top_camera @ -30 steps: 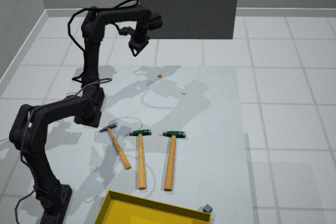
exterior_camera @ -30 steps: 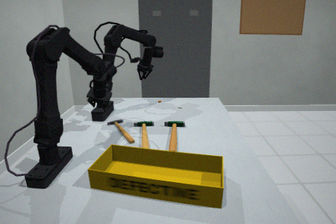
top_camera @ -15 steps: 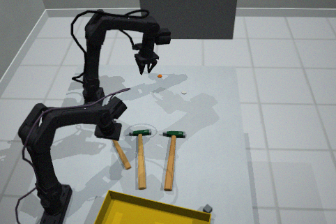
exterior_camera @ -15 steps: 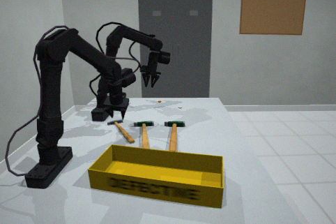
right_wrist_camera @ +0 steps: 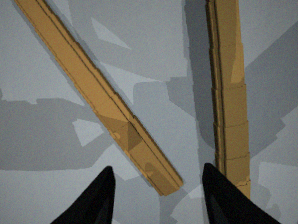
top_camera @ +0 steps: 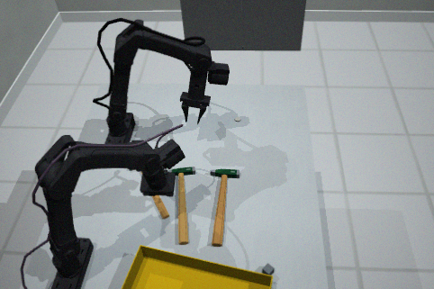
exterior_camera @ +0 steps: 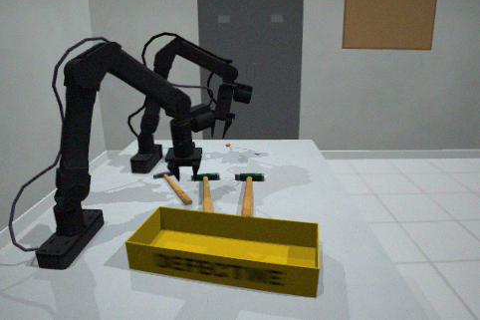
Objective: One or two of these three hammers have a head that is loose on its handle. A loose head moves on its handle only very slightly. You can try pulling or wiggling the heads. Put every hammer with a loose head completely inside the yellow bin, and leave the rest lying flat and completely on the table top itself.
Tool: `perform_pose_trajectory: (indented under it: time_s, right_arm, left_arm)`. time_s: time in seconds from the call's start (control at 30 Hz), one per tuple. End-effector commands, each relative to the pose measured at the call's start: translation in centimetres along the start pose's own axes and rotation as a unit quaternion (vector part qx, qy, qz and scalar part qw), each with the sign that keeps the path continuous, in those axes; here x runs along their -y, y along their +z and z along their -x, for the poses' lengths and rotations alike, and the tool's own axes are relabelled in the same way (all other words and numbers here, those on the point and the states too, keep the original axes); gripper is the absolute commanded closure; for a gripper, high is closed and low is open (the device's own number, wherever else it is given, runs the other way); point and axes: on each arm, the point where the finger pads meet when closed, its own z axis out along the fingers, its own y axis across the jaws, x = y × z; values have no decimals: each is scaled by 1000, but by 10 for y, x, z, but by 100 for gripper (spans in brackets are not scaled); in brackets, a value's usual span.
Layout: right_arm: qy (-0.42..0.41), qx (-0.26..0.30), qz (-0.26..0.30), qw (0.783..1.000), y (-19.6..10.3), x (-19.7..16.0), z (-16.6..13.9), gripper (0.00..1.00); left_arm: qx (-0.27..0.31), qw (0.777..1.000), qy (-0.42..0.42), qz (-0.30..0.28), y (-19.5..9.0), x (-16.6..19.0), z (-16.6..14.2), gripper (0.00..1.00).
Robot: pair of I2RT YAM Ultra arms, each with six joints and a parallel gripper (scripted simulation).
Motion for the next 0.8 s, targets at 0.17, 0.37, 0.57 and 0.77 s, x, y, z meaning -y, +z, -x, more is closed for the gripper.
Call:
perform_pose_trajectory:
  time_s: [0.17,0.37,0.57,0.77]
  right_arm:
    - [-42,-49,-11,998,-7,38,-42,47]
    - [-60,-75,-8,995,-9,55,-72,47]
    - [-76,-96,-1,993,-10,66,-95,47]
    - [-86,-113,8,990,-10,76,-119,47]
  left_arm:
    - [12,970,241,-1,43,17,-49,58]
    - [52,923,382,6,67,20,-72,58]
    - [98,870,483,17,88,26,-83,58]
    - [164,798,579,29,102,31,-94,58]
